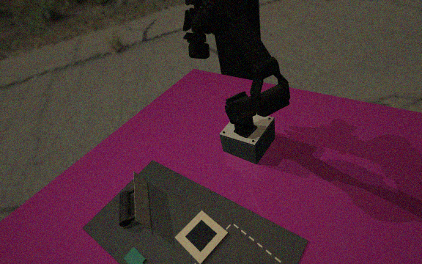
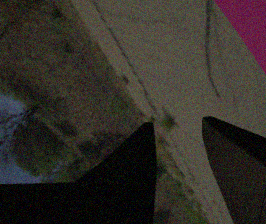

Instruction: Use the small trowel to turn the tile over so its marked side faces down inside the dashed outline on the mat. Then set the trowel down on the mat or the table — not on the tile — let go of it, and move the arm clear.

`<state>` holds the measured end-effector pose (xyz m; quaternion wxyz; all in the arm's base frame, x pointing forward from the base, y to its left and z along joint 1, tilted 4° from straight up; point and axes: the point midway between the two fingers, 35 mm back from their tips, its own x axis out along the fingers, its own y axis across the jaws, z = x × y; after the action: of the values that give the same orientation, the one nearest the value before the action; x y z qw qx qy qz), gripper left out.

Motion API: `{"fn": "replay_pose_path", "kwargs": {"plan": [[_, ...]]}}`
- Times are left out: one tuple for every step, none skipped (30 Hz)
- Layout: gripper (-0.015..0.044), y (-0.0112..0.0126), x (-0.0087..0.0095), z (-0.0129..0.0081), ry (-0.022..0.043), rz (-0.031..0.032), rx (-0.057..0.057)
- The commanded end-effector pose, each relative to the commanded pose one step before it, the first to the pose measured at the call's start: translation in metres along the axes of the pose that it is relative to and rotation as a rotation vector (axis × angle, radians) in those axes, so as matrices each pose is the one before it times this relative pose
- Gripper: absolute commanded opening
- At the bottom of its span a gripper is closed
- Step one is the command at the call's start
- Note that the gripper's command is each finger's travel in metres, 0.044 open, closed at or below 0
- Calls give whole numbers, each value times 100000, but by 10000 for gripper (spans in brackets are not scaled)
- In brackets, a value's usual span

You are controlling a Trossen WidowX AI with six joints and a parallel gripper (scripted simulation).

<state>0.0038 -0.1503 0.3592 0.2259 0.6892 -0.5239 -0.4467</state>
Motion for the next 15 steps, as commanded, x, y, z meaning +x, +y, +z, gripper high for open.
{"fn": "replay_pose_path", "kwargs": {"plan": [[100,269,857,-457,1977,-4233,-8946],[100,102,197,-91,349,-971,-2596],[100,103,200,-91,369,-963,-2604],[100,105,203,-90,389,-954,-2612],[100,106,205,-90,408,-945,-2620],[100,107,208,-89,428,-935,-2628],[100,108,211,-89,447,-925,-2636],[100,109,214,-88,466,-915,-2644],[100,111,217,-88,485,-904,-2652],[100,117,221,-82,478,-894,-2639],[100,118,223,-82,497,-883,-2647],[100,119,226,-81,514,-872,-2655],[100,120,229,-81,532,-860,-2662],[100,122,232,-80,549,-848,-2670],[100,123,235,-80,566,-836,-2678]]}}
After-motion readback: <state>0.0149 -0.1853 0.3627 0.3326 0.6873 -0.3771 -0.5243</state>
